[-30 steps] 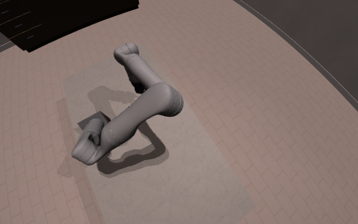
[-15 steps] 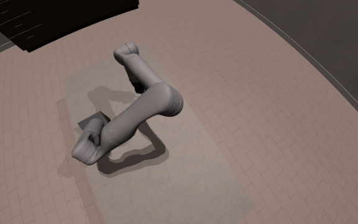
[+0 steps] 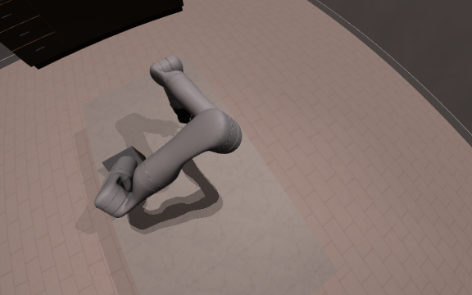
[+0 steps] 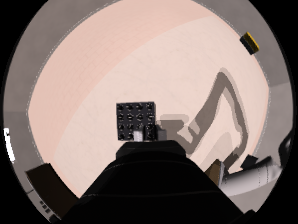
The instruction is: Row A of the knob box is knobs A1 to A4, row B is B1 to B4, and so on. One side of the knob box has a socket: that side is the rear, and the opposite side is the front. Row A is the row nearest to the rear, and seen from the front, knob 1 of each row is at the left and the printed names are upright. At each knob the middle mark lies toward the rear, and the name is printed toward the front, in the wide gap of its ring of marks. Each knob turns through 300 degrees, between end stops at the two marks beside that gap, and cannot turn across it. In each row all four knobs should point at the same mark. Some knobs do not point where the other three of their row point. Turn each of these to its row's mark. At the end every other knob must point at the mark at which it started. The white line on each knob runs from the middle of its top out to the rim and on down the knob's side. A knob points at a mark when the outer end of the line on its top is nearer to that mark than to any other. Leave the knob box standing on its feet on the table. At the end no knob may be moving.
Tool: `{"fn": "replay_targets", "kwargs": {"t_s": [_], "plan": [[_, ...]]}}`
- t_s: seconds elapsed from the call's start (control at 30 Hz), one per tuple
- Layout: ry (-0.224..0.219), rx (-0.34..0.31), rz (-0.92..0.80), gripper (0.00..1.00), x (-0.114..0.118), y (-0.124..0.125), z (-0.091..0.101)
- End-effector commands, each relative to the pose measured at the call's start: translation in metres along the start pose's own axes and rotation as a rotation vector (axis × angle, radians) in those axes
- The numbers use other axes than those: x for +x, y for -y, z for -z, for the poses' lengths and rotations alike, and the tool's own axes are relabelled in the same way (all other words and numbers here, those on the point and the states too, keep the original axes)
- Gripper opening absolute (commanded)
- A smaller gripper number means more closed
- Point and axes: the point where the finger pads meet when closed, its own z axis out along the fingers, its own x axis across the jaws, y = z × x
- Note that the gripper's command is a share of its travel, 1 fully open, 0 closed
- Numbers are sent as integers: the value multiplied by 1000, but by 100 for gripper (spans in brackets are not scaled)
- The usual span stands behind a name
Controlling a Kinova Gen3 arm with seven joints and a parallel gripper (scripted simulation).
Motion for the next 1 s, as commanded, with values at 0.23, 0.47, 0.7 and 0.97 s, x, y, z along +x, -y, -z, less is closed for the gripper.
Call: {"fn": "replay_targets", "kwargs": {"t_s": [0.23, 0.47, 0.7, 0.97], "plan": [[2, 0, 0, 46, 0, 0, 1], [2, 1, 0, 46, 0, 0, -1], [2, 1, 0, 46, 0, 0, -5], [2, 1, 0, 46, 0, 0, -13]]}}
